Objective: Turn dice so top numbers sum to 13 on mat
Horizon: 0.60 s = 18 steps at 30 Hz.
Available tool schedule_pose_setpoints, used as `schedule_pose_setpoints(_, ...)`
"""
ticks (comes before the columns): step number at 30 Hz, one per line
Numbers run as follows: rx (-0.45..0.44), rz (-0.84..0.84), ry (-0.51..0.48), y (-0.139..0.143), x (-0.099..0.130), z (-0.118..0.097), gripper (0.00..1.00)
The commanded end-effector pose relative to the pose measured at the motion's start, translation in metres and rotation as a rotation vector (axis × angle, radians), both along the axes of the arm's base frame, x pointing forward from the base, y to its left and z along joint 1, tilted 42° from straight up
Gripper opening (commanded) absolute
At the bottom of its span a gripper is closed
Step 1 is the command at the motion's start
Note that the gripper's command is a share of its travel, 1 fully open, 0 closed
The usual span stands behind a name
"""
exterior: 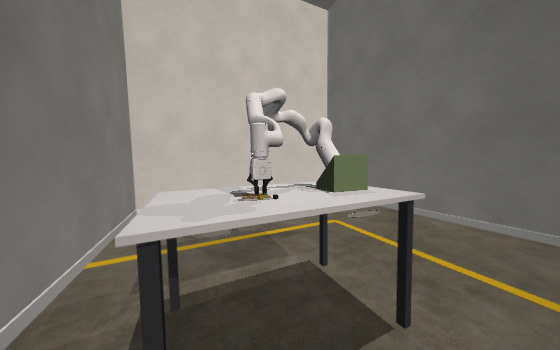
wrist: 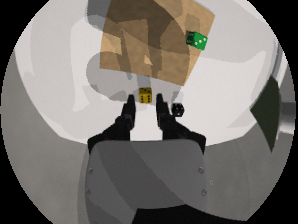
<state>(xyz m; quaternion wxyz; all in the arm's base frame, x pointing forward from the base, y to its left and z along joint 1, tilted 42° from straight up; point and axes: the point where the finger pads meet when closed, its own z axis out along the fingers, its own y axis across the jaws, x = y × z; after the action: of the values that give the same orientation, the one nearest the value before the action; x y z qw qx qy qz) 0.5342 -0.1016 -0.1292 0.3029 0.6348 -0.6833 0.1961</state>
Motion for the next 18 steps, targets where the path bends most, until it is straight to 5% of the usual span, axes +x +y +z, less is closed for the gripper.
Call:
schedule_pose_setpoints(1, 0.000, 0.001, -0.002, 0.0005, 0.0010, 0.0005, 0.36)
schedule_pose_setpoints(18, 0.000, 0.001, -0.002, -0.0028, 0.0001, -0.0032, 0.36)
